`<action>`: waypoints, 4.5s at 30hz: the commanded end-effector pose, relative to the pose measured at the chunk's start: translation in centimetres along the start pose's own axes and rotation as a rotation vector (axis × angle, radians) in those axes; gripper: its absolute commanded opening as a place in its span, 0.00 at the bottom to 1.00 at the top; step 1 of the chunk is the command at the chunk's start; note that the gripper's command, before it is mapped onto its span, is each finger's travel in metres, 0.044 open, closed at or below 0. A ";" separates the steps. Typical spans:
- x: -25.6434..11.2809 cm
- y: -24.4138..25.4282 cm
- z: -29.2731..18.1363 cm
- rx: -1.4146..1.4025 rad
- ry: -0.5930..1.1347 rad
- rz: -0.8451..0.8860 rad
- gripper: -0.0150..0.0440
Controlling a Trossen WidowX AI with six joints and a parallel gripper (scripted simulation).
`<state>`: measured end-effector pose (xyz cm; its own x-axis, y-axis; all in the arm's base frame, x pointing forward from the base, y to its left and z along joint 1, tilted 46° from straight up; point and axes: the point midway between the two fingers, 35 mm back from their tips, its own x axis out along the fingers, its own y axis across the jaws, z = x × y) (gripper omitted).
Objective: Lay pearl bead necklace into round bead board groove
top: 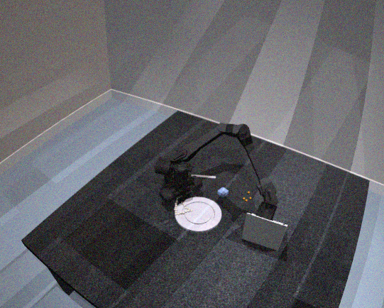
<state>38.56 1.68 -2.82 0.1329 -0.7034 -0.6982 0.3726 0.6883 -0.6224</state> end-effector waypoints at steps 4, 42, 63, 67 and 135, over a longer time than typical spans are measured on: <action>0.0 0.0 0.0 0.000 0.000 0.000 0.25; -2.5 -2.5 -5.5 -0.008 0.003 -0.008 0.25; -0.2 -2.5 -5.5 -0.008 0.003 -0.008 0.25; -0.2 -2.5 -5.5 -0.008 0.003 -0.008 0.25; -0.2 -2.5 -5.5 -0.008 0.003 -0.008 0.25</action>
<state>32.75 1.49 -2.94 0.1363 -0.7021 -0.6989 0.3674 0.6910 -0.6225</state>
